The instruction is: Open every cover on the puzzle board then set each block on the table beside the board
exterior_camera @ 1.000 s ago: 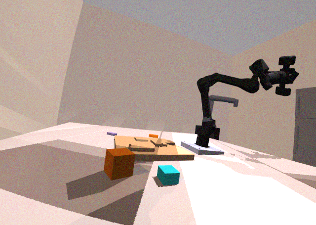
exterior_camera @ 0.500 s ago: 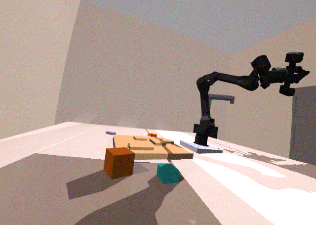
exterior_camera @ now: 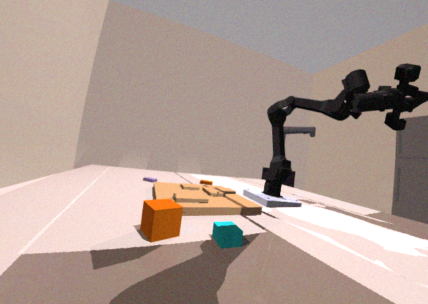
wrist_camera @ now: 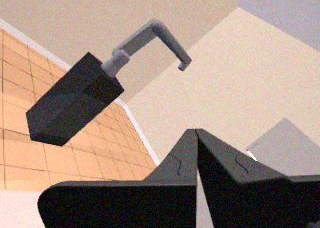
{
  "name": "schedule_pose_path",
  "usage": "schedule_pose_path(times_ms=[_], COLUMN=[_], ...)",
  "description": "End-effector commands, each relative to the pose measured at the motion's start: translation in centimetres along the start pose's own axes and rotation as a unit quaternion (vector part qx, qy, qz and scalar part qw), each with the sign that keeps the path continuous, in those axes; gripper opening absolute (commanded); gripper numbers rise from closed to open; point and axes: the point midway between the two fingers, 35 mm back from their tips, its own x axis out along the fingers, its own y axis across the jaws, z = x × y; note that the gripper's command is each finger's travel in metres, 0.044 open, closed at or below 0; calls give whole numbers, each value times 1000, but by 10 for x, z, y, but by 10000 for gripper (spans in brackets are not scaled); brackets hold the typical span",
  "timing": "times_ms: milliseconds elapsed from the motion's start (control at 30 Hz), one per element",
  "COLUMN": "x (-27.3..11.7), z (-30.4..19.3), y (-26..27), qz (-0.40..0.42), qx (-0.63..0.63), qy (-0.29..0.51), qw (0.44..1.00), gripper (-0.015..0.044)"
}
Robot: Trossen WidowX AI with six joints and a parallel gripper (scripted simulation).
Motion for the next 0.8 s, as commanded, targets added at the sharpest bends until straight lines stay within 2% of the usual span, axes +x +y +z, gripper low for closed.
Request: schedule_pose_path(times_ms=[0,767], x=[-6,-60], z=[-19,-94], y=[-8,-52], qz=[-7,-69], qx=[14,81], qy=[29,158], qw=[999,982], gripper=[0,0])
